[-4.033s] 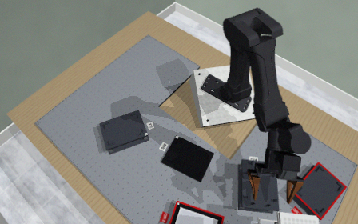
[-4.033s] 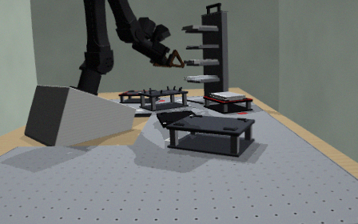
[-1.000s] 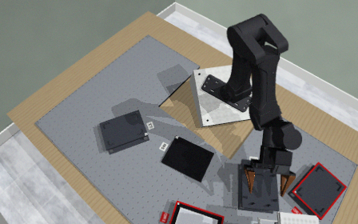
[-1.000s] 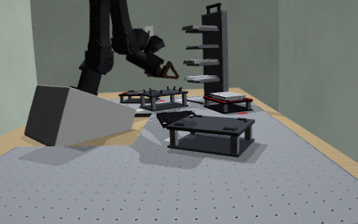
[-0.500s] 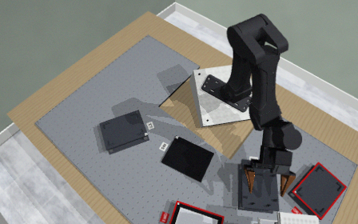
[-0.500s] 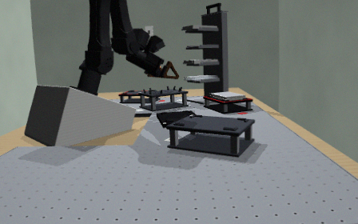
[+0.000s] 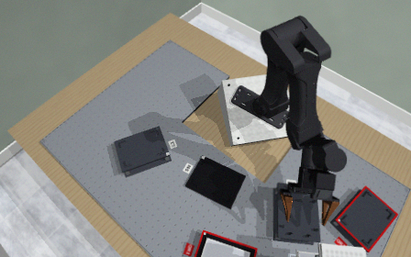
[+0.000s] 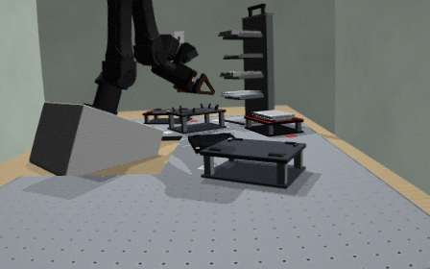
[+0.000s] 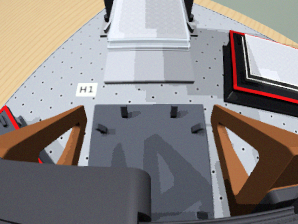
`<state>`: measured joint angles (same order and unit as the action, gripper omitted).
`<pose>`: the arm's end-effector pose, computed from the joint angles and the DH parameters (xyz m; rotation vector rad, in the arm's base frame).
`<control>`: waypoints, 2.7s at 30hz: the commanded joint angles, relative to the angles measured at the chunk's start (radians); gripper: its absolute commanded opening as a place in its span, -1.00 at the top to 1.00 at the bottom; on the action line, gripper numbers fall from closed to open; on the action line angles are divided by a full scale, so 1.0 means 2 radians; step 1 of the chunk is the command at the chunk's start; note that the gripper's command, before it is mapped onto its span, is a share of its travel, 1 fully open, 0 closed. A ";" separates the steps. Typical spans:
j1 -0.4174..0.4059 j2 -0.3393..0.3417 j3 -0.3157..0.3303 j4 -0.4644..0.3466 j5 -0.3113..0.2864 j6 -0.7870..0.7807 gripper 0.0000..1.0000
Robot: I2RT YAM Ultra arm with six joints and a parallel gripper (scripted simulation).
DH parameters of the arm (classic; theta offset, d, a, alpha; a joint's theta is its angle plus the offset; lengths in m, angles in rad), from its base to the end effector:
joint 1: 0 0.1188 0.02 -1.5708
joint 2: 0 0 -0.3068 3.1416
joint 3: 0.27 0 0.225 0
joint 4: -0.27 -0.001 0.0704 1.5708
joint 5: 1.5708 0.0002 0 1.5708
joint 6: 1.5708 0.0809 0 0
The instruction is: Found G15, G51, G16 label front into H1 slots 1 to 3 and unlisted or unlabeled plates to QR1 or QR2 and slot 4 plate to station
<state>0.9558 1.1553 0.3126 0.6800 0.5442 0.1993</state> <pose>0.1621 0.1585 0.2548 -0.2502 1.7067 0.3859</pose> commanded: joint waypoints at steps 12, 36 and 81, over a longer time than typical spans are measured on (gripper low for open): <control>0.000 -0.001 0.002 0.002 0.000 0.000 -1.00; 0.053 -0.070 -0.041 -0.029 0.052 0.010 -1.00; 0.137 -0.262 0.048 -0.324 0.135 0.031 -1.00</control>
<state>1.2228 0.6460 0.3805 0.1192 0.7937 0.2584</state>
